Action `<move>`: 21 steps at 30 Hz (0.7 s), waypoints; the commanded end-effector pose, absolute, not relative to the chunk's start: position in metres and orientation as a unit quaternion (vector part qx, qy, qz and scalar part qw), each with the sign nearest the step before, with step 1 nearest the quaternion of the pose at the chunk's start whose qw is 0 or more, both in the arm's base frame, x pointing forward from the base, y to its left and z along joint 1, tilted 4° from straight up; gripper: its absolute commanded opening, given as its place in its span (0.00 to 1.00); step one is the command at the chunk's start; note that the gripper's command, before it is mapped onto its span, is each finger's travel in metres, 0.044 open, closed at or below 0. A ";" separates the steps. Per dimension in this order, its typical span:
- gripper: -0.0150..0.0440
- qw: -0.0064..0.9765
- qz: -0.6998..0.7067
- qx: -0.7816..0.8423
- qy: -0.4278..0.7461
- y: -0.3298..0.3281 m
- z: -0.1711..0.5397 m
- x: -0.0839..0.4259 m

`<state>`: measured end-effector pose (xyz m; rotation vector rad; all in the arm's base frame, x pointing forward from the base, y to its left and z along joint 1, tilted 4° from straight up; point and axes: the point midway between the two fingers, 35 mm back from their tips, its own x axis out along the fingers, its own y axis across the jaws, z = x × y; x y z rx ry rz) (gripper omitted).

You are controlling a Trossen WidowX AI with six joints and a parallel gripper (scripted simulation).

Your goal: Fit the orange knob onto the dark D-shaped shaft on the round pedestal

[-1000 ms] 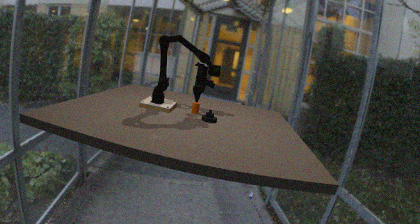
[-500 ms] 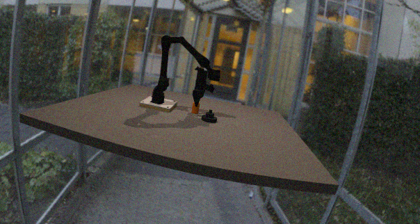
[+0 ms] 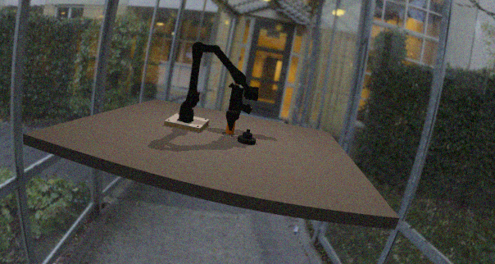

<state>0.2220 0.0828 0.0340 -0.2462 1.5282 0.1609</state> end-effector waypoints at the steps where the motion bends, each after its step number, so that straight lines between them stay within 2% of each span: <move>1: 1.00 0.710 0.072 -0.115 0.691 0.081 0.027 0.220; 8: 1.00 0.710 0.072 -0.115 0.691 0.080 0.019 0.219; 17: 0.60 0.710 0.072 -0.115 0.691 0.080 0.019 0.219; 21: 0.55 0.710 0.072 -0.115 0.691 0.080 0.019 0.219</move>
